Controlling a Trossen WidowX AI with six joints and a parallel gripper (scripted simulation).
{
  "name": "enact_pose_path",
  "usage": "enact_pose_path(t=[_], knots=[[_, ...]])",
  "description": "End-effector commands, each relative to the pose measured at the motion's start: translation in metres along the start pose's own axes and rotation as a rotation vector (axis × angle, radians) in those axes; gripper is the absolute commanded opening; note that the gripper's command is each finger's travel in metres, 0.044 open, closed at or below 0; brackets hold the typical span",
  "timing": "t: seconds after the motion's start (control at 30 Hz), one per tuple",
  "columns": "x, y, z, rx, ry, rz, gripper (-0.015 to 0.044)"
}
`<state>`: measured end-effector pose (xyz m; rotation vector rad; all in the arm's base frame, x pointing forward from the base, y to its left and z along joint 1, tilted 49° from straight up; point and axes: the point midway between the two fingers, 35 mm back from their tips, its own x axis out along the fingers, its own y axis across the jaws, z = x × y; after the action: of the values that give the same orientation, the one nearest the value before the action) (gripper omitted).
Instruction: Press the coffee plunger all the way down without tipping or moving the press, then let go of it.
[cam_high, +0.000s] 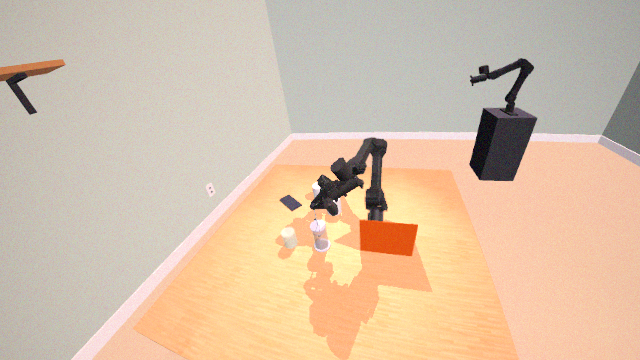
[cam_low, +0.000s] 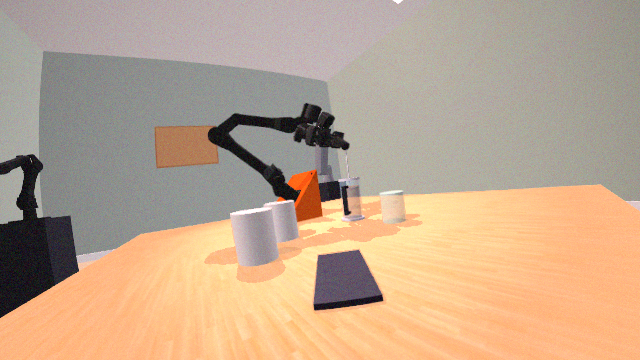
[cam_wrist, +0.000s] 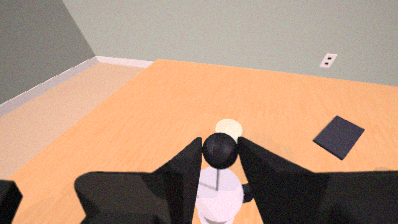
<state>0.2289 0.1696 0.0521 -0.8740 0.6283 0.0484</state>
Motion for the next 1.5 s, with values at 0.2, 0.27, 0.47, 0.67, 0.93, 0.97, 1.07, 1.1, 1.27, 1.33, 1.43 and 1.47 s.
enact_pose_path(t=[0.2, 0.27, 0.47, 0.67, 0.93, 0.97, 1.07, 1.1, 1.27, 1.33, 1.43, 1.47], knots=[[0.015, 0.003, -0.025, -0.015, 0.032, 0.008, 0.0117], [0.017, 0.003, -0.027, -0.015, 0.032, 0.008, 0.0117], [0.022, 0.003, -0.035, -0.015, 0.032, 0.009, 0.0117], [0.028, 0.003, -0.044, -0.016, 0.031, 0.009, 0.0117], [0.036, 0.002, -0.054, -0.016, 0.030, 0.008, 0.0117], [0.037, 0.002, -0.056, -0.016, 0.030, 0.008, 0.0117], [0.040, 0.001, -0.060, -0.017, 0.029, 0.007, 0.0117], [0.041, 0.001, -0.061, -0.017, 0.029, 0.007, 0.0117], [0.047, 0.000, -0.065, -0.018, 0.028, 0.005, 0.0117], [0.049, -0.001, -0.065, -0.018, 0.027, 0.005, 0.0117], [0.051, -0.001, -0.064, -0.018, 0.027, 0.004, 0.0117], [0.051, -0.001, -0.064, -0.018, 0.027, 0.004, 0.0117]])
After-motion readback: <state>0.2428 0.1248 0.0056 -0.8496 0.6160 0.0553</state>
